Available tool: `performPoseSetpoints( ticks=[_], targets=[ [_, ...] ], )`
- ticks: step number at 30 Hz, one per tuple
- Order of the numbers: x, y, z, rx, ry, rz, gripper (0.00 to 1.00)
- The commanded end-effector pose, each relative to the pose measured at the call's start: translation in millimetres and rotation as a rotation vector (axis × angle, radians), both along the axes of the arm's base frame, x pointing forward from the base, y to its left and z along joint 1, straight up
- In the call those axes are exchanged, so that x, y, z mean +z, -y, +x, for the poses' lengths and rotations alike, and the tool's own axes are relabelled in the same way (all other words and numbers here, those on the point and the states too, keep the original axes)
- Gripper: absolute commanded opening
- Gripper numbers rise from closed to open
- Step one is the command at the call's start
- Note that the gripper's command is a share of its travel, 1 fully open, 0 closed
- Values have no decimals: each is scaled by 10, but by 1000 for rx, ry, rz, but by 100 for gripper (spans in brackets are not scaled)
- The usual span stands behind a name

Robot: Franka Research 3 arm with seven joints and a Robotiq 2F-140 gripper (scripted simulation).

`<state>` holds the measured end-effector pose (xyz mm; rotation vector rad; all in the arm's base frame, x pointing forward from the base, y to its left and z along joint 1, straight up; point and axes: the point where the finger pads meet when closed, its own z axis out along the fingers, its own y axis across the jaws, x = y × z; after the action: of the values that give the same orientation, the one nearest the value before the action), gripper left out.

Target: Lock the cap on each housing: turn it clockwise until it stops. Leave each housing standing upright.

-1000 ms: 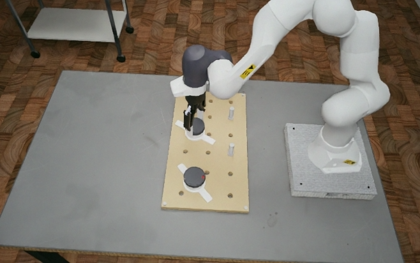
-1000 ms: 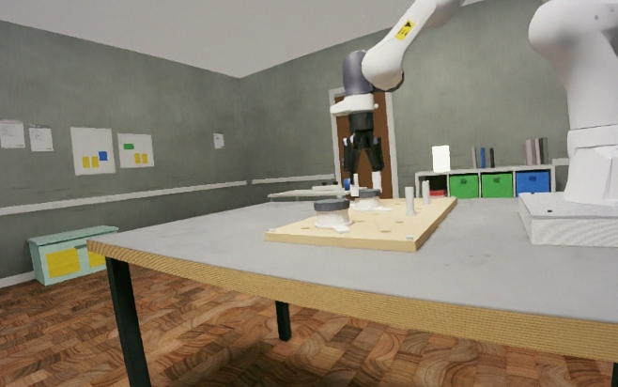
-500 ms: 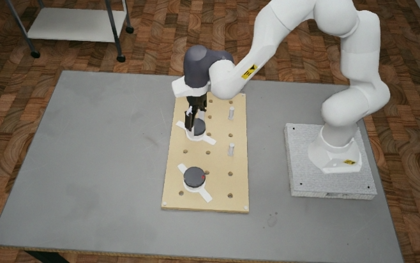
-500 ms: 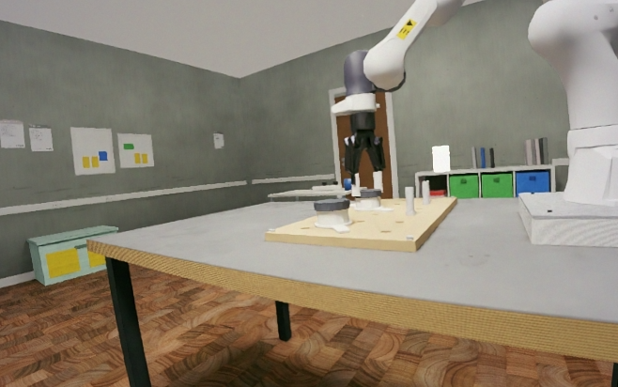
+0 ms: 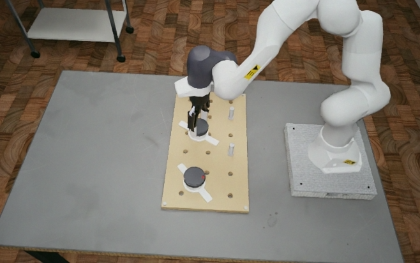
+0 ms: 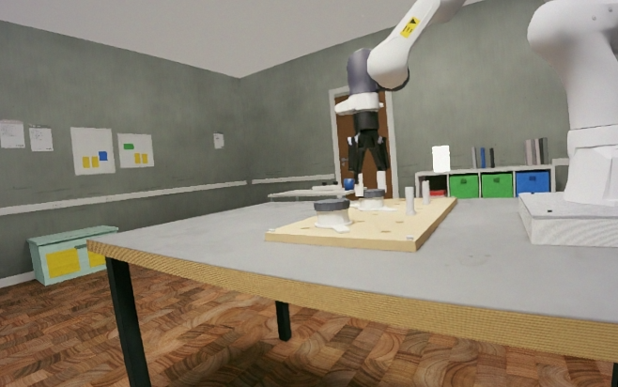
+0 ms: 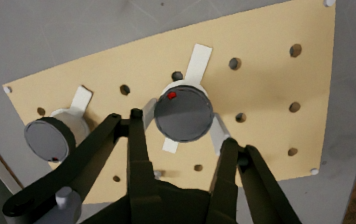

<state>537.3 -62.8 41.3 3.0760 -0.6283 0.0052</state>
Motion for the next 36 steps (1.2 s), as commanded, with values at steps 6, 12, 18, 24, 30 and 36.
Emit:
performPoseSetpoints(
  ticks=[6,12,18,24,30,36],
  targets=[
    [-9,1,-116,5,-3,2,10],
    [-9,6,-203,5,-3,2,10],
    [-9,10,-266,5,-3,2,10],
    [-9,16,-369,5,-3,2,10],
    [-9,21,-460,5,-3,2,10],
    [-9,27,-554,5,-3,2,10]
  ],
)
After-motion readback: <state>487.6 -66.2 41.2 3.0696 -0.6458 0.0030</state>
